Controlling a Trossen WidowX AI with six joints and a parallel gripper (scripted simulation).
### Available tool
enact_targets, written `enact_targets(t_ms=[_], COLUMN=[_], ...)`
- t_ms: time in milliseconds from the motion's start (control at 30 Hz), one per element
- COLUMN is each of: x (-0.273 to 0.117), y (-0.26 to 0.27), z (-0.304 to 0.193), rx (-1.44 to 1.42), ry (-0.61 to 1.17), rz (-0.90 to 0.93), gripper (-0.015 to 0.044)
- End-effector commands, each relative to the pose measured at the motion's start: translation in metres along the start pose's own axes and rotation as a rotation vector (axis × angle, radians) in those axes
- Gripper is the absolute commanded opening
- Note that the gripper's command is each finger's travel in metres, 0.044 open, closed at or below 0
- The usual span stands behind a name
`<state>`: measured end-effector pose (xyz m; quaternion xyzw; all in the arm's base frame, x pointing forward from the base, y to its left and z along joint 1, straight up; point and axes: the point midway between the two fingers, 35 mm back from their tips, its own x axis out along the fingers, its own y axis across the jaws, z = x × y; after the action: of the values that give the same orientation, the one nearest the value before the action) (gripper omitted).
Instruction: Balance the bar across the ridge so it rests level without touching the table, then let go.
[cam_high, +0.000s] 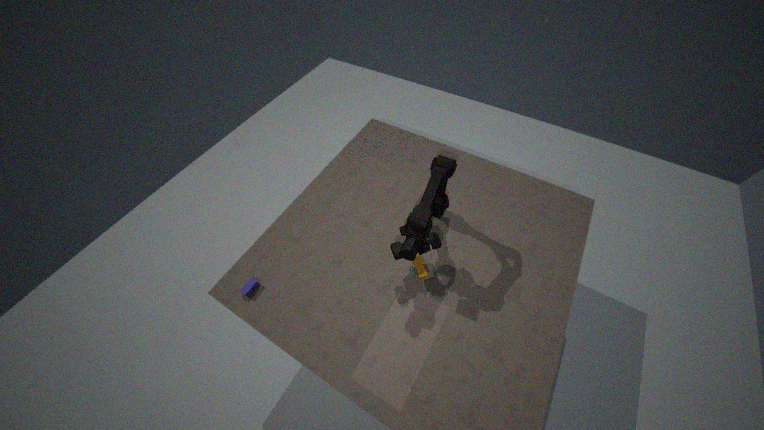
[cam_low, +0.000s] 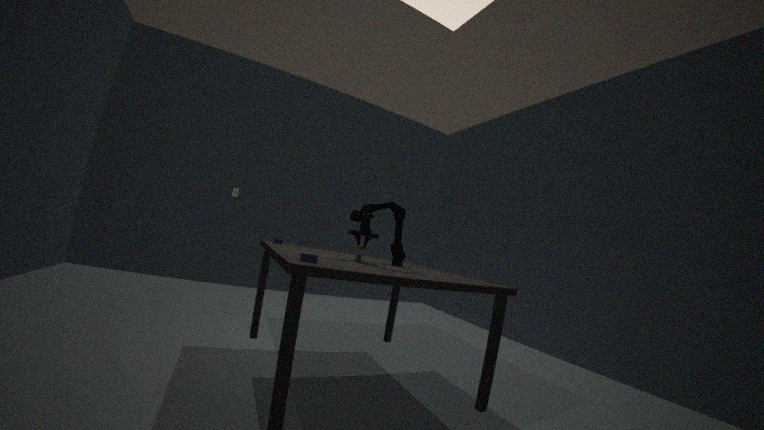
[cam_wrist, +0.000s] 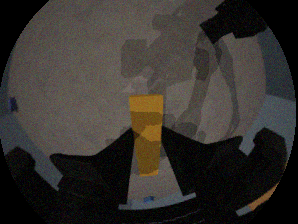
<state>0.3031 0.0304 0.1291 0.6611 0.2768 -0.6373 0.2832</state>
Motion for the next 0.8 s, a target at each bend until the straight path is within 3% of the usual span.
enact_targets(t_ms=[0,767], x=[0.008,0.026], y=[-0.001,-0.002], z=[0.000,0.002], rx=[0.004,0.005], ry=[-0.003,-0.003], rz=[0.000,0.000], gripper=[0.0000,0.0000])
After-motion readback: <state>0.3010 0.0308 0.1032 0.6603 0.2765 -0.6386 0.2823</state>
